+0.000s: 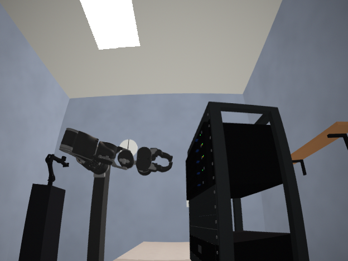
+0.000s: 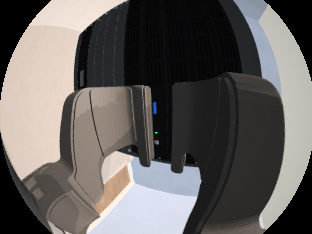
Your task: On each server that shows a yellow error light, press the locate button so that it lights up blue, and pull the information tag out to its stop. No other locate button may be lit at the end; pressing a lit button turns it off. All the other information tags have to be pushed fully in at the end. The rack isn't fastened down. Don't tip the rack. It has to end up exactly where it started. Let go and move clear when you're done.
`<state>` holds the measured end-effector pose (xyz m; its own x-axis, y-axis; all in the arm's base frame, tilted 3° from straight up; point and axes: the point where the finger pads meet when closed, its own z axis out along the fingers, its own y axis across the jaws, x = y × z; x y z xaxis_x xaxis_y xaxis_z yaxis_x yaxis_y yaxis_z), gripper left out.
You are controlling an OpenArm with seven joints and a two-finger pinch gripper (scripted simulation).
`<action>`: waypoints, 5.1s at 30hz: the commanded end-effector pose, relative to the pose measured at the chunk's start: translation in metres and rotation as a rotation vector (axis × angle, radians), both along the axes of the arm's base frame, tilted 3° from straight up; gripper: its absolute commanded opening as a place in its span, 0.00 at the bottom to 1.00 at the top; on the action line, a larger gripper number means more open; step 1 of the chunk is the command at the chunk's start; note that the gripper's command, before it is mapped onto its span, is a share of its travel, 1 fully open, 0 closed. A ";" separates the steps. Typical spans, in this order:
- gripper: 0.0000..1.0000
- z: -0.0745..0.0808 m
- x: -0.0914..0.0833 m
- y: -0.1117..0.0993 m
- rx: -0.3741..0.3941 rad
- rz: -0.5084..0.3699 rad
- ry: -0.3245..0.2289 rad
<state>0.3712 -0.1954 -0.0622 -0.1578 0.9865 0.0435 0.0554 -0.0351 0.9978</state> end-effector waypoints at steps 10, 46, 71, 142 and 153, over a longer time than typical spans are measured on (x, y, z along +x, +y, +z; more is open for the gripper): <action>0.10 0.002 0.000 -0.001 -0.002 -0.005 -0.010; 0.10 0.002 -0.002 -0.002 -0.002 -0.004 -0.010; 0.10 0.002 0.002 -0.002 -0.002 -0.007 -0.009; 0.10 -0.001 0.092 0.013 -0.002 -0.007 -0.006; 0.10 -0.001 0.099 0.014 -0.002 -0.005 -0.007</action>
